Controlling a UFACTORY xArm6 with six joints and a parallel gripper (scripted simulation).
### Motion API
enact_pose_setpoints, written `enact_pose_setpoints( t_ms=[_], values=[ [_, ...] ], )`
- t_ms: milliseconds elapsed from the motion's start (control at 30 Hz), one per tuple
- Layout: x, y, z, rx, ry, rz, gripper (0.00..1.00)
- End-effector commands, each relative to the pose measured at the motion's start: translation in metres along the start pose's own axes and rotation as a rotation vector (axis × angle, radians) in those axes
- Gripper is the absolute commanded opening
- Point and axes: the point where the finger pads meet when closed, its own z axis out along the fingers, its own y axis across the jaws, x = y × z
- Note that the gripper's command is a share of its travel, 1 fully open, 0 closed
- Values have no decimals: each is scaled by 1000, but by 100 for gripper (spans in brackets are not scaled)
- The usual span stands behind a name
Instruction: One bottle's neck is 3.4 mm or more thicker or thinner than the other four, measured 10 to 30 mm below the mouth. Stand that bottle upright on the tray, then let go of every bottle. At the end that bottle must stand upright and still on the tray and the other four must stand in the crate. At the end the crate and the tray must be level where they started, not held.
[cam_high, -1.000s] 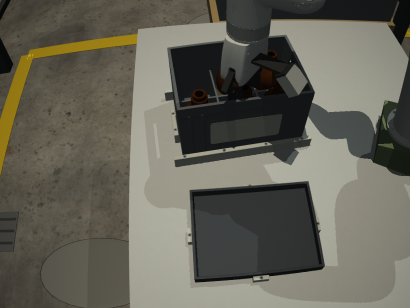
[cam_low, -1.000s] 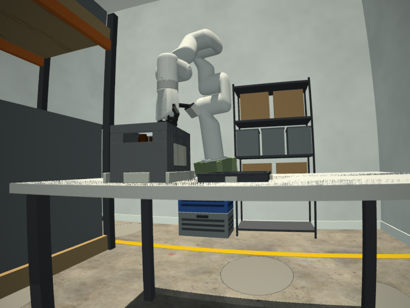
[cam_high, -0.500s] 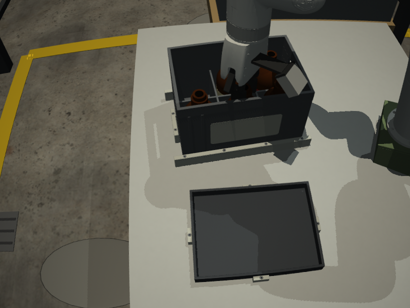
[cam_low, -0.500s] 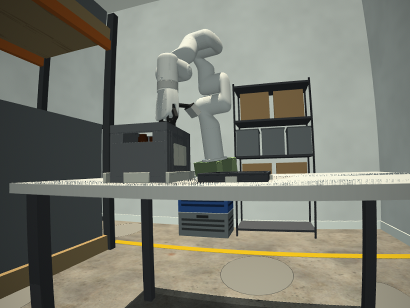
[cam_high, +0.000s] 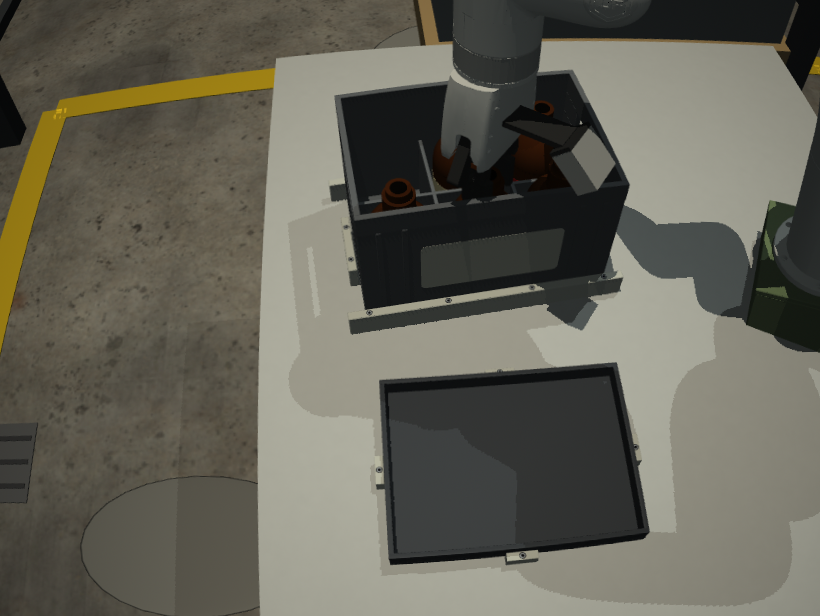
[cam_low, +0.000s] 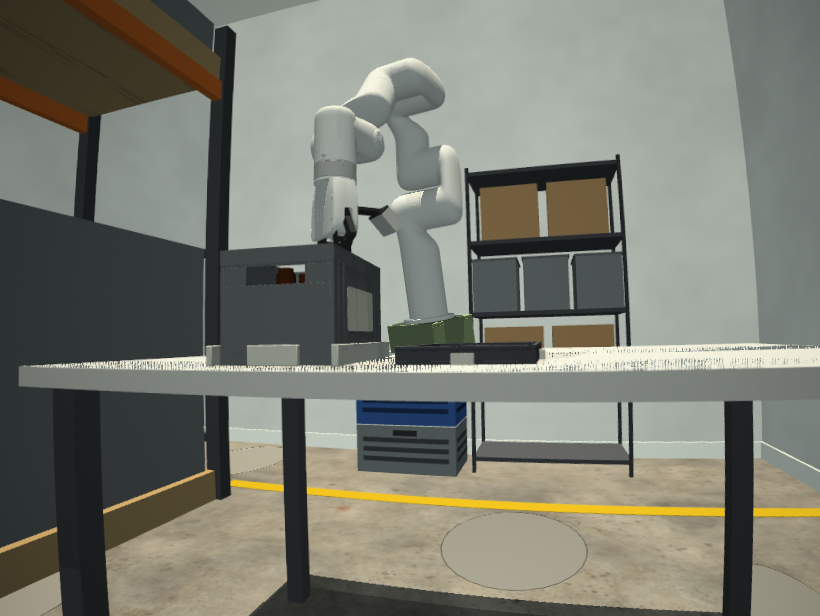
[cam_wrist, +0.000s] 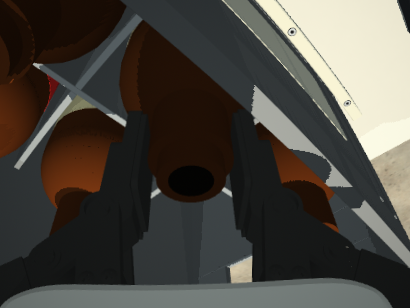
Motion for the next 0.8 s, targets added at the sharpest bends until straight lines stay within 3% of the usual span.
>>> enact_pose_setpoints(
  t_ms=[0,567,600,767],
  values=[
    [-1,1,-1,-2,-3,0,0],
    [-1,1,-1,-2,-3,0,0],
    [-1,1,-1,-2,-3,0,65],
    [-1,1,-1,-2,-3,0,65]
  ],
)
